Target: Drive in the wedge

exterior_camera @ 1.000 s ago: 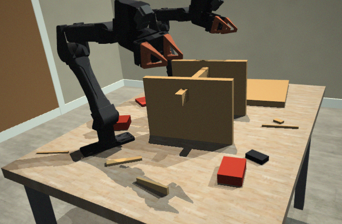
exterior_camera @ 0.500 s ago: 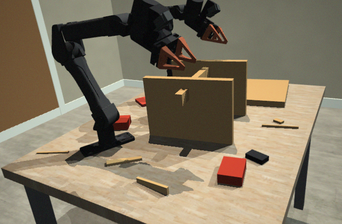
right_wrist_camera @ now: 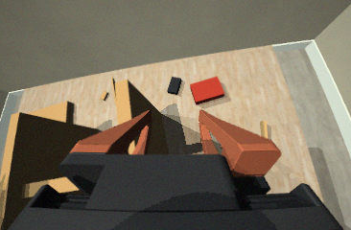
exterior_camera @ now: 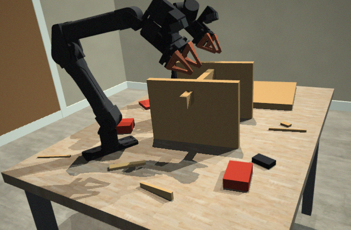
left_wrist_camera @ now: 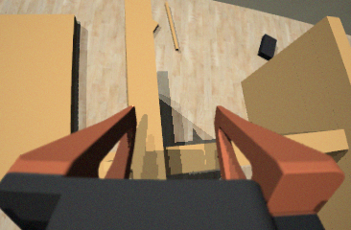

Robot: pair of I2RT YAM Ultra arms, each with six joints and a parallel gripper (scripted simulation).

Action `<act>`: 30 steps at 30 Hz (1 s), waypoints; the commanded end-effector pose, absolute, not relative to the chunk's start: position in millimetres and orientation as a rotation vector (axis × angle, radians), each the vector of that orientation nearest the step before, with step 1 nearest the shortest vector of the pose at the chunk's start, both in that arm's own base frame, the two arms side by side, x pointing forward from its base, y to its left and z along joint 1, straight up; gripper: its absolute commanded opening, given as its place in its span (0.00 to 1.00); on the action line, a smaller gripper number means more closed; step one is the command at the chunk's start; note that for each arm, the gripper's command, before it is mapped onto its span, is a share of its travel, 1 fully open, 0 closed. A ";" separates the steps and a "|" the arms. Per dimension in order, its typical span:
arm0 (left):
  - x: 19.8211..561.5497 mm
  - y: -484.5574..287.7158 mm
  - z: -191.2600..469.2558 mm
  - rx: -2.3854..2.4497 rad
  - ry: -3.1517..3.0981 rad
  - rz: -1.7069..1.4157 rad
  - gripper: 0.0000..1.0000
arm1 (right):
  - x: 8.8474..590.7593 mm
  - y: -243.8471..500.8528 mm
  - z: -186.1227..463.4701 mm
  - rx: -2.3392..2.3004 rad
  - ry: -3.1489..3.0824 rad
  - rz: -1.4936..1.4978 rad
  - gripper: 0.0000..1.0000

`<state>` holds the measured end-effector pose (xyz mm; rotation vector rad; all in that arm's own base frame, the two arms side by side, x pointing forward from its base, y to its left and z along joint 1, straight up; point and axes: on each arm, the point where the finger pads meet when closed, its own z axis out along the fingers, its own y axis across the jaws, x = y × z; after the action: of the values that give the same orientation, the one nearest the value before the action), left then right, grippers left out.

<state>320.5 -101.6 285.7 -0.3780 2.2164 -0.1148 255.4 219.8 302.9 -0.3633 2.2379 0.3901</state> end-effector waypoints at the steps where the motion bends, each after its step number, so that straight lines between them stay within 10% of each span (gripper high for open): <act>1: 305.9 -98.7 287.6 -0.455 2.242 -0.047 0.53 | 233.0 225.5 302.9 -0.387 2.304 0.369 0.53; 30: 248.6 -108.6 294.9 -0.443 2.266 0.133 0.53 | 124.7 236.9 294.0 -0.729 2.412 0.281 0.53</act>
<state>250.1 -114.6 276.6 -0.4125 2.3144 0.1618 123.8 239.6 276.8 -0.7620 2.4407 0.2442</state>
